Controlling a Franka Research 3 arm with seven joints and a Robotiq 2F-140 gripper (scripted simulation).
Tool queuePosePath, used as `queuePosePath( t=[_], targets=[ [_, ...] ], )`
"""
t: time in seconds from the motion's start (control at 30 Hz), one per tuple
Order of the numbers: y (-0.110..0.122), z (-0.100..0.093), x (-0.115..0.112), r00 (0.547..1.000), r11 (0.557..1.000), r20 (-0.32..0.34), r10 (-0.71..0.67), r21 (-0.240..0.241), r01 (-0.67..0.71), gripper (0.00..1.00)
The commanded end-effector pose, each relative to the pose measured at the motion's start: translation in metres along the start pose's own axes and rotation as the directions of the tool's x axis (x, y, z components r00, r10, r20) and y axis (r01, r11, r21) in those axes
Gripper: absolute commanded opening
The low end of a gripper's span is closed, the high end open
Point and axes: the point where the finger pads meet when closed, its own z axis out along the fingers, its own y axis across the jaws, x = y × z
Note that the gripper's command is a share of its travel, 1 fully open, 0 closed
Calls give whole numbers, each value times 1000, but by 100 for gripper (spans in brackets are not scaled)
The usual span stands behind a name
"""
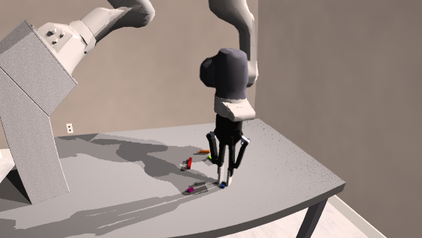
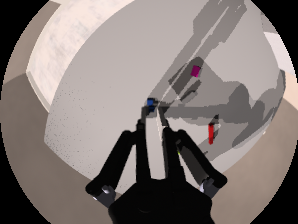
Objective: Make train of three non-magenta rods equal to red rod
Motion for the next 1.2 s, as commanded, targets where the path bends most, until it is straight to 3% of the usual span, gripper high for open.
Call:
queuePosePath(
  t=[0.0,0.47,1.17],
  targets=[
    [-1,1,0,1000,1000,0,-7,2,7,15],
    [-1,-5,0,1000,1000,0,-7,2,7,15],
    [-1,-86,0,1000,1000,0,-7,2,7,15]
  ],
)
